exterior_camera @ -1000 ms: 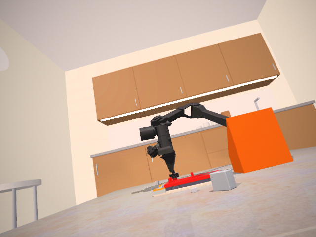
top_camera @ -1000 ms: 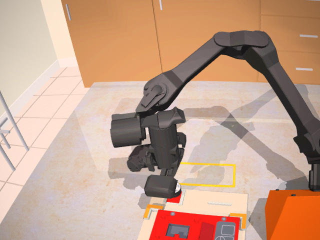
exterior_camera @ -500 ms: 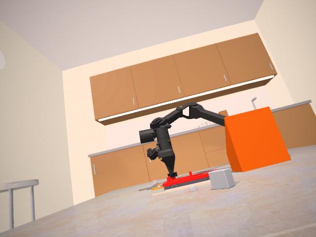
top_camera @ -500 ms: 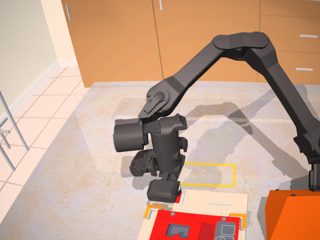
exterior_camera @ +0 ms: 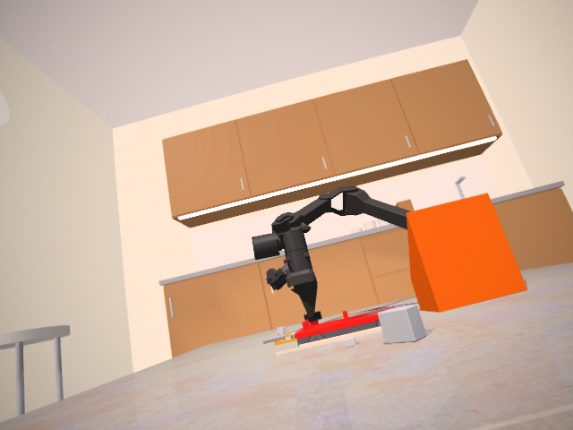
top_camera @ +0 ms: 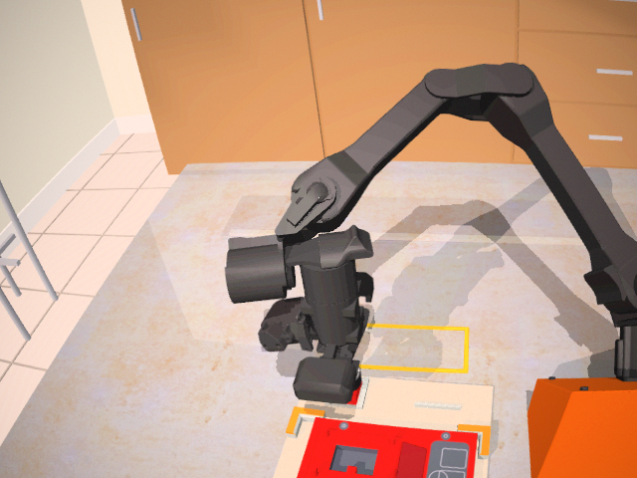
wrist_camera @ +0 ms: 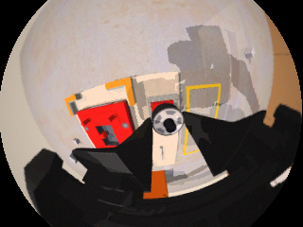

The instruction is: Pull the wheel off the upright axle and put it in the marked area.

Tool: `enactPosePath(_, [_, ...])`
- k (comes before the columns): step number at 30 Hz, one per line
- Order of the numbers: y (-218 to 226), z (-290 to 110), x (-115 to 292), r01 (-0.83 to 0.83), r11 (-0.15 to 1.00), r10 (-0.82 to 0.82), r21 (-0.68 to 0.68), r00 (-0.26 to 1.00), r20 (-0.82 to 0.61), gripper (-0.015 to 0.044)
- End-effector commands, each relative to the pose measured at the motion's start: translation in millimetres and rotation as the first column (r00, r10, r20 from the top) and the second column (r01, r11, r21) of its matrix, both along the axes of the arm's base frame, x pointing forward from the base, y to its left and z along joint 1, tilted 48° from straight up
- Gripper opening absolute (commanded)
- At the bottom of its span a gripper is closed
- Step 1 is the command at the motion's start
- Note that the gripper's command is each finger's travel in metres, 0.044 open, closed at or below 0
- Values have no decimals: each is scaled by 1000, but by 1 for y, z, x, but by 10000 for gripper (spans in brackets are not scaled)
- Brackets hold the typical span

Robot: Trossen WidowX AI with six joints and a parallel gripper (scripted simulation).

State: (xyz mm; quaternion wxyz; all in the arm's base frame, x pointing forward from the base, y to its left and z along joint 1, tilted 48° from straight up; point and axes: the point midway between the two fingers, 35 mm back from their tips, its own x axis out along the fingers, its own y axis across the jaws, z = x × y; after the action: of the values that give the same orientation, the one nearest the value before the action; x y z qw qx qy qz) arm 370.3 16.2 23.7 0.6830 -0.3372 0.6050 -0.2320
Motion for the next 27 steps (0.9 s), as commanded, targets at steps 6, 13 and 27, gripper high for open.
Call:
enactPosePath(6, [2,3,0,3,1000,-3,2,1000,4,0])
enactPosePath(13, [4,4,0,3,1000,-3,2,1000,3,0])
enactPosePath(27, [7,7,0,3,1000,-3,1,1000,2,0])
